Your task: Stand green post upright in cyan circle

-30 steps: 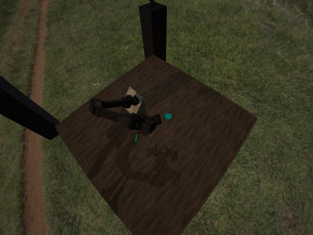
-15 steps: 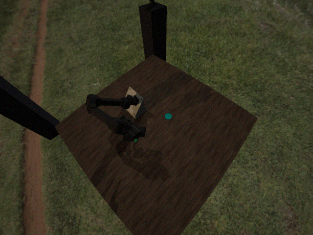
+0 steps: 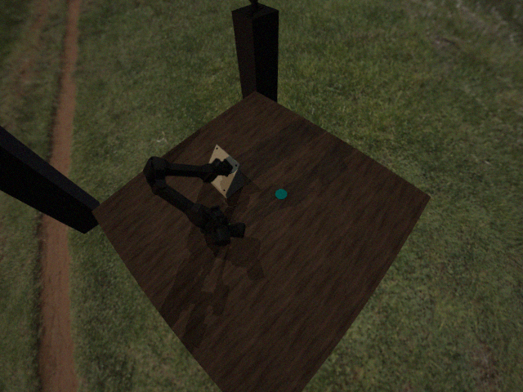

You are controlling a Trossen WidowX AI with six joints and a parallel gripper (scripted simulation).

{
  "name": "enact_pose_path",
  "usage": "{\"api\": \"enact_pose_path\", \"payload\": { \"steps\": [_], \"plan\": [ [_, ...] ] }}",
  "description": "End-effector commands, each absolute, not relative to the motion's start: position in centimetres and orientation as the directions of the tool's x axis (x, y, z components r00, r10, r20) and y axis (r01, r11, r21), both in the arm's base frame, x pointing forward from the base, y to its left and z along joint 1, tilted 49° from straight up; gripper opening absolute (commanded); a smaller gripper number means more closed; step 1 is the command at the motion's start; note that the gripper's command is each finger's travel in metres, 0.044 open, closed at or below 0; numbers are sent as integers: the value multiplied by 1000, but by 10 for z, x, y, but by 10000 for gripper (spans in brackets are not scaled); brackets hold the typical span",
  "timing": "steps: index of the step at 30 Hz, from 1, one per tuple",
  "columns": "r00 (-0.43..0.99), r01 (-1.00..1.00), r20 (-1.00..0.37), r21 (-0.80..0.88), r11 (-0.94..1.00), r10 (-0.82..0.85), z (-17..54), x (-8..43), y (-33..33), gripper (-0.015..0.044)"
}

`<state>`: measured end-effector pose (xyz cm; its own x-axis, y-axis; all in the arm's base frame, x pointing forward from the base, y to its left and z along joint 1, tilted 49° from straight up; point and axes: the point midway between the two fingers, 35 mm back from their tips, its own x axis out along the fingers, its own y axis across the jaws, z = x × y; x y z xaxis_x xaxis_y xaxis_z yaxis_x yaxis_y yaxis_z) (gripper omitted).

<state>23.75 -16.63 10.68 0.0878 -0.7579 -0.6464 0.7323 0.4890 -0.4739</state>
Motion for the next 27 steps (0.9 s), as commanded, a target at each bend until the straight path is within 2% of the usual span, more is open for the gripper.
{"api": "enact_pose_path", "payload": {
  "steps": [1, 2, 10, 27],
  "plan": [
    [87, 720, -648, -484, 498, -756, 97, 236, -173, 233],
    [87, 720, -648, -484, 498, -756, 97, 236, -173, 233],
    [87, 720, -648, -484, 498, -756, 97, 236, -173, 23],
    [85, 721, -665, -473, 507, -742, 118, 240, -141, 23]
  ]
}}
